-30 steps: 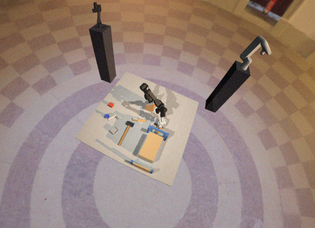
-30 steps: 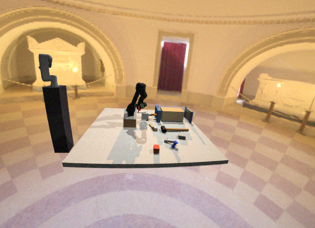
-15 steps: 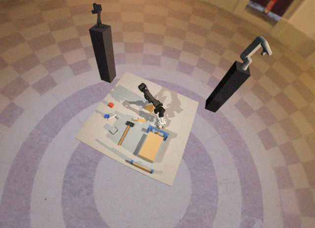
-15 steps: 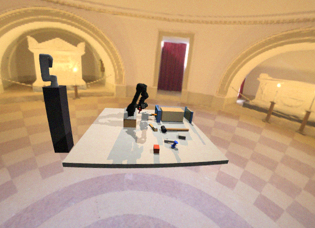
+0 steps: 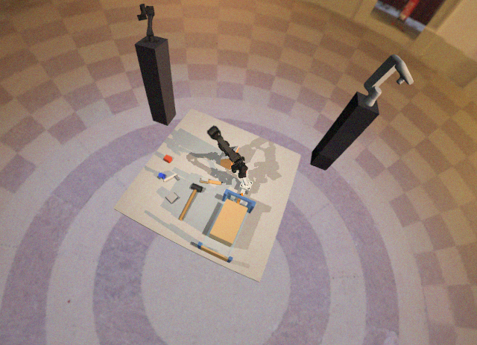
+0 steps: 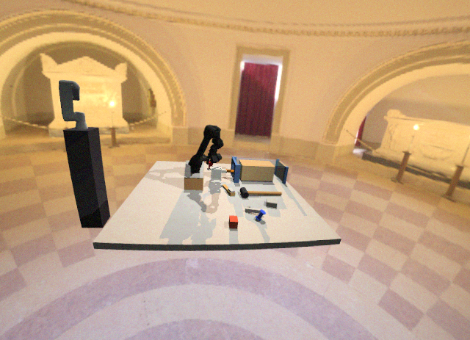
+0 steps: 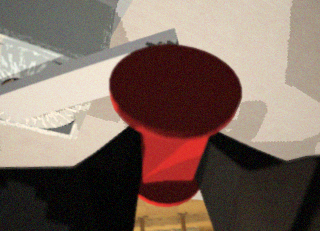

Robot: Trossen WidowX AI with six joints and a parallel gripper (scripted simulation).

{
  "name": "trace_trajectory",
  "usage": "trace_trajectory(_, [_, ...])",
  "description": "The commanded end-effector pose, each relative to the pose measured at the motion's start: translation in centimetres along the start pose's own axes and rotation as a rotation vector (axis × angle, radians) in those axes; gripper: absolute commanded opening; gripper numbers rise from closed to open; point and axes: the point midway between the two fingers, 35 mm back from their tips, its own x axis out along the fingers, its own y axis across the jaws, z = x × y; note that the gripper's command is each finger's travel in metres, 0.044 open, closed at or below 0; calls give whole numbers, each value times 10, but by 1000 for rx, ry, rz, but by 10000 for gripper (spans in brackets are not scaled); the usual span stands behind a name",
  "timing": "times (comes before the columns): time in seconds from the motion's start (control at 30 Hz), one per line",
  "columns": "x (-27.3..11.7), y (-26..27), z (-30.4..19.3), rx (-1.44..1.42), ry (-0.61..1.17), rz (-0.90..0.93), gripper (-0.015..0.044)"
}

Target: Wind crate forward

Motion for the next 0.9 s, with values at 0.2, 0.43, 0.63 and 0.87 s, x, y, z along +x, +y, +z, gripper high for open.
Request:
trace_trajectory(0.2, [-5,10,20,16,-38,18,0])
trace_trajectory(0.43, [-8,14,26,16,-39,19,0])
trace_trajectory(0.63, [-10,18,30,16,-39,19,0])
trace_trajectory(0.87, [-13,24,36,17,-40,19,0])
